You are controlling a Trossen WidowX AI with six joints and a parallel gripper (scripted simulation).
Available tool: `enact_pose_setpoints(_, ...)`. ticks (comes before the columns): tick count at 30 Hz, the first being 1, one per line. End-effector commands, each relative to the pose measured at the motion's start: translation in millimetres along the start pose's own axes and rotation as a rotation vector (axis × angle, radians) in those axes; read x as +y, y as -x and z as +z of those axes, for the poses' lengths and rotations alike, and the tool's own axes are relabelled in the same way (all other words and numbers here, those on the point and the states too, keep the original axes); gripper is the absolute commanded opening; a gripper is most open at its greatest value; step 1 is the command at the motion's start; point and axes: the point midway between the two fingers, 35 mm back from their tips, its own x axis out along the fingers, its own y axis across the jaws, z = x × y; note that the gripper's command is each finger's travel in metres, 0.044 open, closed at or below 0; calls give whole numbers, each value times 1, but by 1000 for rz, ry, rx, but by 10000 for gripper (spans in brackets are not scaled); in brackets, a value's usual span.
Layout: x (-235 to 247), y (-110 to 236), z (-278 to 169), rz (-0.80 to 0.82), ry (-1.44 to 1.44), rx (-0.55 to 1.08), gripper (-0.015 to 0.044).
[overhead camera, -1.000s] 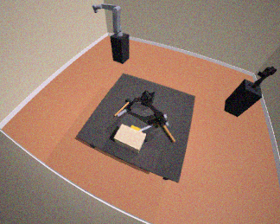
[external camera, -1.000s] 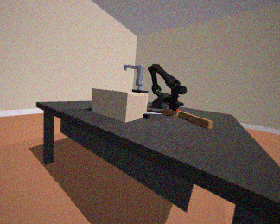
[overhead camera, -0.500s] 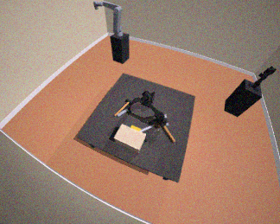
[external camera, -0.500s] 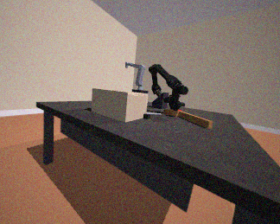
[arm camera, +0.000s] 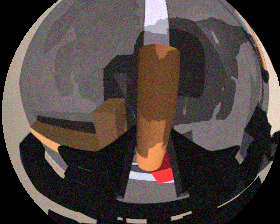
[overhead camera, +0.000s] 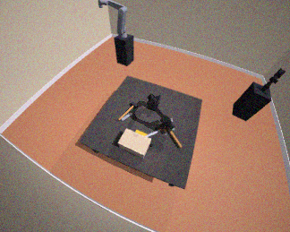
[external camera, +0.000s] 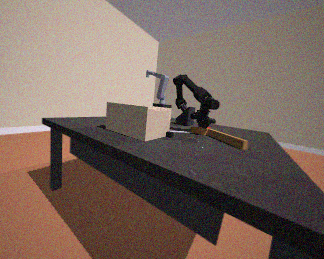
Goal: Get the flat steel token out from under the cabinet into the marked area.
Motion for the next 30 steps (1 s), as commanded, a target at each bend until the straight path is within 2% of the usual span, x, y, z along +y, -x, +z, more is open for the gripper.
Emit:
enact_pose_setpoints(1,6,1,-1,8,-1,-5,0)
enact_pose_setpoints(30,9,1,34,7,-1,-7,0)
